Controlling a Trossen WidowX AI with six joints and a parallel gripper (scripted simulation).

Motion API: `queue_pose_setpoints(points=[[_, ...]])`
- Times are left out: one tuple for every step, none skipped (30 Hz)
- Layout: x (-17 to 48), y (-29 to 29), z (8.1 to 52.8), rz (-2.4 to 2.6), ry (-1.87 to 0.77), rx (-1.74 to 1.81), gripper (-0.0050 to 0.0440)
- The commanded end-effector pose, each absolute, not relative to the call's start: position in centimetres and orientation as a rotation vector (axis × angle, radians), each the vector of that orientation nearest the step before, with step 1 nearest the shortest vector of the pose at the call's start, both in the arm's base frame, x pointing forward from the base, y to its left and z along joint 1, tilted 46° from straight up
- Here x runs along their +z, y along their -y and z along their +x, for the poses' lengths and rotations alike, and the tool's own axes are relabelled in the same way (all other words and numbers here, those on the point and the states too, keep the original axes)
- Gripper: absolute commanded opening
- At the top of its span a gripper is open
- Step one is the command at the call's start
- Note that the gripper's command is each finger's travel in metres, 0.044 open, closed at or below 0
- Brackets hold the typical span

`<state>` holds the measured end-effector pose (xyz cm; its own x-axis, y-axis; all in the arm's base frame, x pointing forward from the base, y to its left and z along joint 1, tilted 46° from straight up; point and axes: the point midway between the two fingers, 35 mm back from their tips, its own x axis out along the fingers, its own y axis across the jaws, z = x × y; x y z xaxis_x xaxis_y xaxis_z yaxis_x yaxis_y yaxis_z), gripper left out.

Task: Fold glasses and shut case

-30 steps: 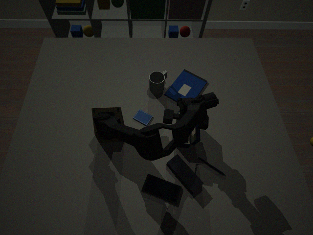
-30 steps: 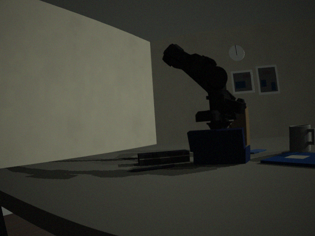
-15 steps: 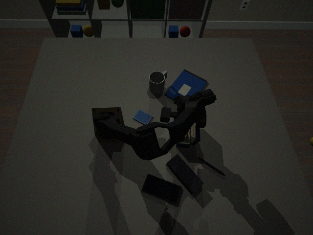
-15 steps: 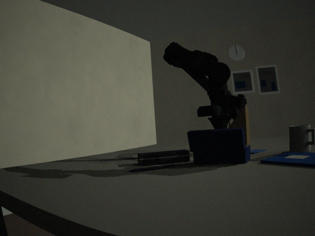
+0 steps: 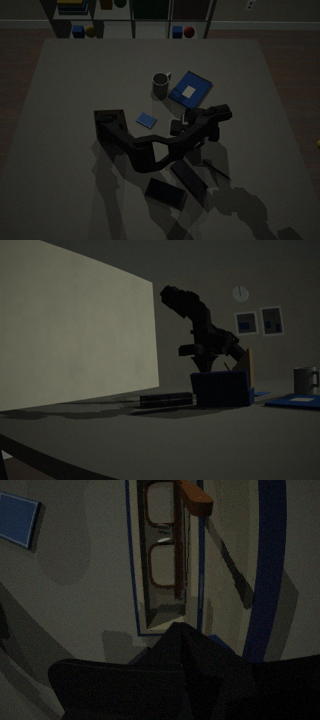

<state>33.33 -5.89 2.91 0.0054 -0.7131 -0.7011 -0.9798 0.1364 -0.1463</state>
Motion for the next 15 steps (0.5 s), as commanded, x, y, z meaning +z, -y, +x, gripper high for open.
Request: queue_pose_setpoints(points=[[4.3,7.2,33.4,-1.635,-1.761,0.51,0.0],[4.5,7.6,33.3,-1.635,-1.761,0.51,0.0],[4.7,8.0,33.3,-1.635,-1.761,0.51,0.0],[4.9,8.5,33.2,-1.635,-1.761,0.51,0.0],[4.9,8.7,33.2,-1.635,-1.761,0.51,0.0],[5.0,8.8,33.2,-1.635,-1.761,0.51,0.0],[5.0,8.8,33.2,-1.635,-1.761,0.51,0.0],[4.9,8.2,33.3,-1.63,-1.764,0.51,0.0],[5.5,7.7,33.4,-1.63,-1.763,0.511,0.0],[6.5,6.8,33.3,-1.632,-1.762,0.511,0.0],[7.6,5.9,33.2,-1.633,-1.761,0.511,0.0],[7.6,5.9,33.2,-1.633,-1.761,0.511,0.0],[7.6,5.9,33.2,-1.633,-1.761,0.511,0.0],[8.2,5.4,33.2,-1.634,-1.761,0.511,0.0],[8.4,5.2,33.1,-1.635,-1.761,0.51,0.0]])
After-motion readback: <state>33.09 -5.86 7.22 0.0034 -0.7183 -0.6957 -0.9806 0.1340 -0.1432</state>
